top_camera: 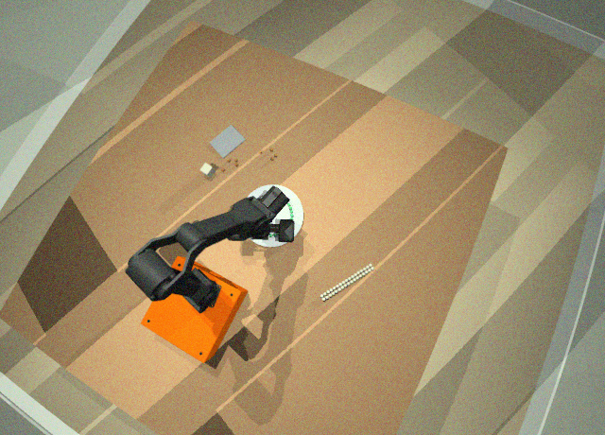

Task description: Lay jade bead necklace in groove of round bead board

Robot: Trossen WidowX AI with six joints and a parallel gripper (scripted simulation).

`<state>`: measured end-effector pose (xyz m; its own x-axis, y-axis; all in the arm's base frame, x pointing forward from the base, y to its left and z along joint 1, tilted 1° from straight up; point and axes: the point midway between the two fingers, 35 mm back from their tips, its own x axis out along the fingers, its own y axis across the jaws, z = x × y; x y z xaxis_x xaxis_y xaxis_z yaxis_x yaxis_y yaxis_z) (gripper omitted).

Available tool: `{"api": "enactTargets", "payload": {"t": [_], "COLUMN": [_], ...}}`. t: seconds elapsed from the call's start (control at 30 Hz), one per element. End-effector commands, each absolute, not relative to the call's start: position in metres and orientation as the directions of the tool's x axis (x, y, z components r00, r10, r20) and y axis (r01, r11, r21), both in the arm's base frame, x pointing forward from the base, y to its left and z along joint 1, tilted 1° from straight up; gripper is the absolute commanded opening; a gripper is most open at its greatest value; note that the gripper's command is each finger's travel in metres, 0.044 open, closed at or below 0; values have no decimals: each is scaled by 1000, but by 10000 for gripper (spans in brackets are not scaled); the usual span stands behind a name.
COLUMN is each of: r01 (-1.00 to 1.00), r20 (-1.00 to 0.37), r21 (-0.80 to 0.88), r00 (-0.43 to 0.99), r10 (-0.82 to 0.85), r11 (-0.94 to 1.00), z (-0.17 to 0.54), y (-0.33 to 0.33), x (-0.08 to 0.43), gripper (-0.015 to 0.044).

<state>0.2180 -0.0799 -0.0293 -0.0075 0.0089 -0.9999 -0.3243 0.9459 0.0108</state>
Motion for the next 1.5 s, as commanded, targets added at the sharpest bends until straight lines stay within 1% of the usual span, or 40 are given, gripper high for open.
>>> {"api": "enactTargets", "payload": {"t": [0.0, 0.07, 0.23, 0.33, 0.47, 1.3, 1.43, 1.47], "r01": [-253, -215, -210, -210, -216, -210, -215, -215], "r20": [-1000, -1000, -1000, -1000, -1000, -1000, -1000, -1000], "r21": [-3, -2, -2, -2, -6, -2, -4, -4], "r00": [11, 12, 12, 12, 21, 11, 17, 17], "r10": [0, 0, 0, 0, -2, 0, 0, 0], "r11": [967, 977, 978, 978, 976, 978, 977, 977], "z": [-10, -1, -4, -15, -8, -41, -38, -38], "y": [-81, -80, -80, -80, -80, -80, -80, -80], "x": [228, 231, 231, 231, 233, 231, 232, 232], "gripper": [309, 256, 125, 120, 120, 120, 15, 0]}}
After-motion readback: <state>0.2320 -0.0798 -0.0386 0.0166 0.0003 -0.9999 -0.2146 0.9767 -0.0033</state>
